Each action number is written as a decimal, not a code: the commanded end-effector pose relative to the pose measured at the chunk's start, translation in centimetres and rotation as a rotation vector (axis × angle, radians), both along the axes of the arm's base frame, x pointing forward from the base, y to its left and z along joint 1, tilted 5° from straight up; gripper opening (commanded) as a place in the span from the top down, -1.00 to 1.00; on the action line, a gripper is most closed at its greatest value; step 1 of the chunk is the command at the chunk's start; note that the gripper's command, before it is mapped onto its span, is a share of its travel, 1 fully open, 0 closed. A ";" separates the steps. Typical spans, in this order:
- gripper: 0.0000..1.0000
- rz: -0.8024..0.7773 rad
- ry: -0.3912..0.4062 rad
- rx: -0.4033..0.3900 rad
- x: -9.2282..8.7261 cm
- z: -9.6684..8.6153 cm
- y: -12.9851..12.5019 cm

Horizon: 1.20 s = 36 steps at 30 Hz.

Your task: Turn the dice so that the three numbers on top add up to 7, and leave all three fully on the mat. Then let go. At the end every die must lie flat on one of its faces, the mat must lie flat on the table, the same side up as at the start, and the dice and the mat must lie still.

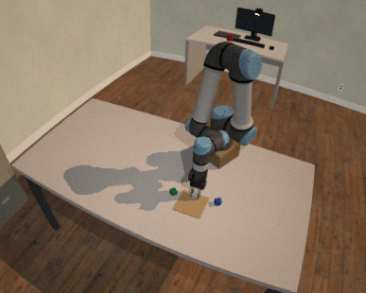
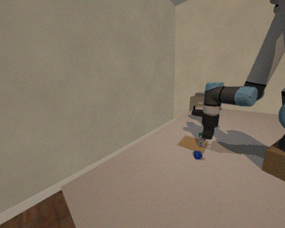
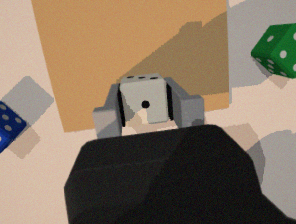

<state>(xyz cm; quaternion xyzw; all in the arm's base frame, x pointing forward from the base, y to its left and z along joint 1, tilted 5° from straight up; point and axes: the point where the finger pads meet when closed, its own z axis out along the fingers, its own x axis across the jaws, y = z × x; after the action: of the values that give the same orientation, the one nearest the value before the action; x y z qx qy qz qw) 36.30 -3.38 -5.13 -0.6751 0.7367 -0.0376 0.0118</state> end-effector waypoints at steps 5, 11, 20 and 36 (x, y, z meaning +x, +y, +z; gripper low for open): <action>-0.14 0.000 -0.001 0.000 0.0 0.0 0.0; -0.14 0.000 -0.001 0.000 0.0 0.0 0.0; -0.14 0.000 -0.001 0.000 0.0 0.0 0.0; -0.38 0.000 -0.001 0.000 0.0 0.0 0.0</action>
<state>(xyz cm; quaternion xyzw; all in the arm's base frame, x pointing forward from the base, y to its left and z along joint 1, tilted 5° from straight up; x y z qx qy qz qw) 36.30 -3.38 -5.14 -0.6751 0.7367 -0.0376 0.0118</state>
